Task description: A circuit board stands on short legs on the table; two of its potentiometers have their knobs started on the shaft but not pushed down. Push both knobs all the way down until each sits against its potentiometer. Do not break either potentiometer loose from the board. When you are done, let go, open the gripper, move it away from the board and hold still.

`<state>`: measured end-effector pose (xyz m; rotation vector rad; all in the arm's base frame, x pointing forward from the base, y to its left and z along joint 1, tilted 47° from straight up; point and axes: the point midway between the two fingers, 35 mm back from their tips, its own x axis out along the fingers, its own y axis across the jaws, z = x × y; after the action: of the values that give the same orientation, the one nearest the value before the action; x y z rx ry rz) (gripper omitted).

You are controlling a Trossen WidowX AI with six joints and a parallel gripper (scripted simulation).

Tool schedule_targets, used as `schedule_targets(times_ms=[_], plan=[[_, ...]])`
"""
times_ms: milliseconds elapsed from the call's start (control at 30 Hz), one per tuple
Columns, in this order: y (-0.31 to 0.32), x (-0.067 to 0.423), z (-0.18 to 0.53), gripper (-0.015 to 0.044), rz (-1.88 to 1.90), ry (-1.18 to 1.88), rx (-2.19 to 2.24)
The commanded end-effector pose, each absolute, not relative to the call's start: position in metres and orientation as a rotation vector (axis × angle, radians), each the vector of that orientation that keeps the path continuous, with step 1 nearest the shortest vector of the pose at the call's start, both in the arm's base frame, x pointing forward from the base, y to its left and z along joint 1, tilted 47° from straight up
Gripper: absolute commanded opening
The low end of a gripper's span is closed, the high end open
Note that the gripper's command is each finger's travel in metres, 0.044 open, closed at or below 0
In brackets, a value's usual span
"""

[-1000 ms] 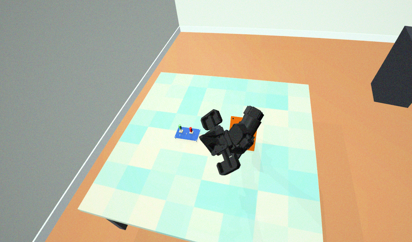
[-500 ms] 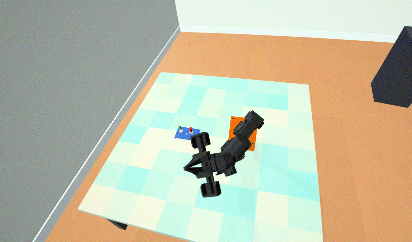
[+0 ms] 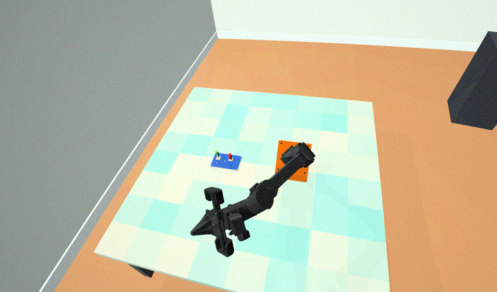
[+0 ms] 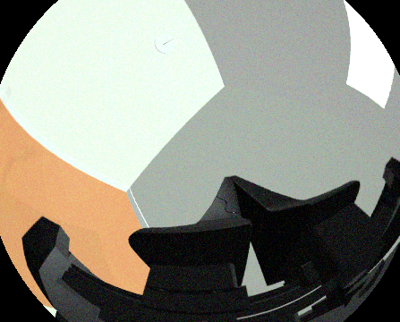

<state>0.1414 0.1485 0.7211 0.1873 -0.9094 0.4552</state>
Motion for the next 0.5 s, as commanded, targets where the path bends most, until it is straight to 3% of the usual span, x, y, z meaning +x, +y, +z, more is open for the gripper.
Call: schedule_targets(times_ms=[0, 467], plan=[[0.176, 0.163, 0.704, 0.0, 0.486, -0.86, 0.099], [0.253, 0.256, 0.615, 0.0, 0.58, -0.601, -0.211]])
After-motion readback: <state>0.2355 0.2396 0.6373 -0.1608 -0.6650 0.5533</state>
